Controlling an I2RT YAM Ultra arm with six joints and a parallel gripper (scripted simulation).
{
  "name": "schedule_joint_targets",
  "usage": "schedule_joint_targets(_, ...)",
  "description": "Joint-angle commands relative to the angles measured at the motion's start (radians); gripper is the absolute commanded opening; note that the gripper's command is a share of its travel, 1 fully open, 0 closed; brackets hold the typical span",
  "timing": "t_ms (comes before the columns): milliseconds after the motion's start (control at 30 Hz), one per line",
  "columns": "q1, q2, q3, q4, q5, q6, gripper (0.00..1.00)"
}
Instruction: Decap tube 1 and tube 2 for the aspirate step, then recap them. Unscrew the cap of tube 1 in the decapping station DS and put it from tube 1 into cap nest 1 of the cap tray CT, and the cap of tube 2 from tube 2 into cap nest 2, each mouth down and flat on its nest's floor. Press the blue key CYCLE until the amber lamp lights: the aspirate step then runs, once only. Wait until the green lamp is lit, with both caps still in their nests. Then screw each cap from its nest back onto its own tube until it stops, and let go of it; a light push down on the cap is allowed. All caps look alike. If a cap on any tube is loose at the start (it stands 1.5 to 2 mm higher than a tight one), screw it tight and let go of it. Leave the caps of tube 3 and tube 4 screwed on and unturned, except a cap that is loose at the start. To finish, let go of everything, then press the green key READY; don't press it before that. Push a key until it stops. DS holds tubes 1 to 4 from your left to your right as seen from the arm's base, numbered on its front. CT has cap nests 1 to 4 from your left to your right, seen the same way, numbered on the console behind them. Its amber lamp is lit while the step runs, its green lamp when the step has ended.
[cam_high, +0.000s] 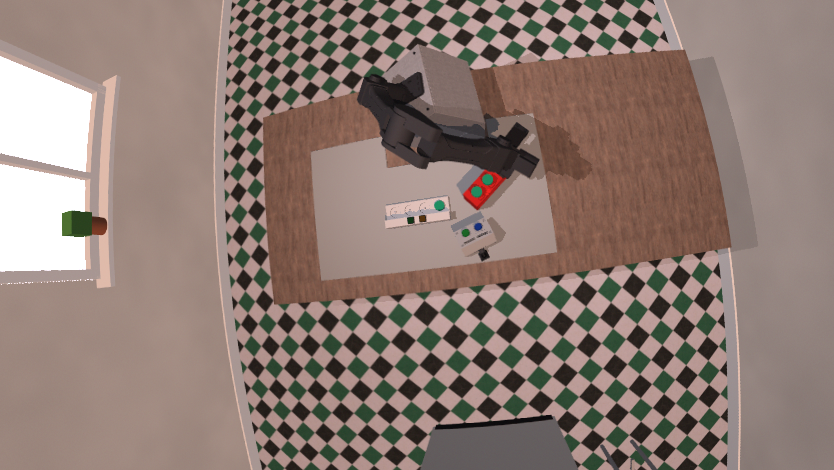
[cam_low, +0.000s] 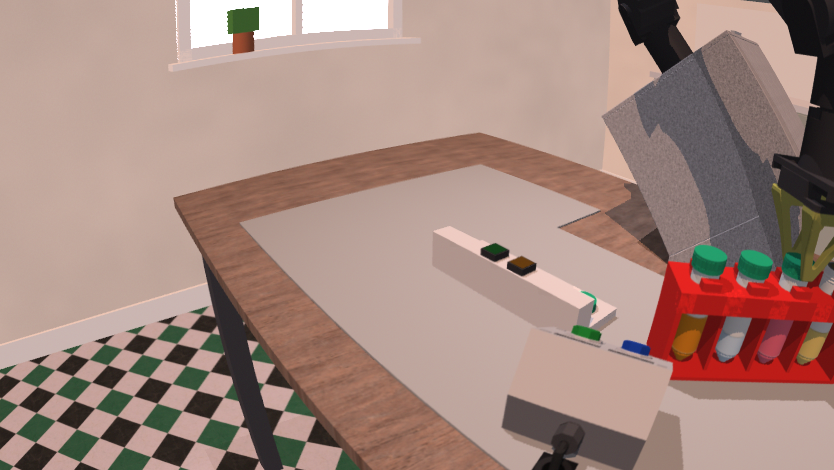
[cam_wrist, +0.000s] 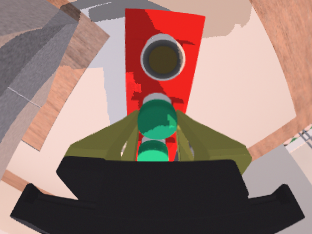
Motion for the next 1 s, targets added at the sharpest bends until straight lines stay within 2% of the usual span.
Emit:
schedule_joint_targets(0,0.005,-0.008,0.004,-0.003,-0.003,-0.135,0.0)
schedule_joint_targets(167,0.005,-0.008,0.004,-0.003,-0.003,-0.135,0.0)
schedule_joint_targets(200,0.005,-0.008,0.004,-0.003,-0.003,-0.135,0.49)
schedule_joint_targets(600,0.005,-0.008,0.004,-0.002,-0.003,-0.135,0.49)
schedule_joint_targets(767,0.008,-0.013,0.006,-0.011,-0.005,0.271,0.49)
schedule_joint_targets(800,0.008,-0.013,0.006,-0.011,-0.005,0.285,0.49)
schedule_joint_targets(833,0.009,-0.014,0.007,-0.013,-0.005,0.369,0.49)
schedule_joint_targets(900,0.009,-0.014,0.007,-0.013,-0.005,0.369,0.49)
schedule_joint_targets(967,0.01,-0.016,0.008,-0.016,-0.006,0.537,0.49)
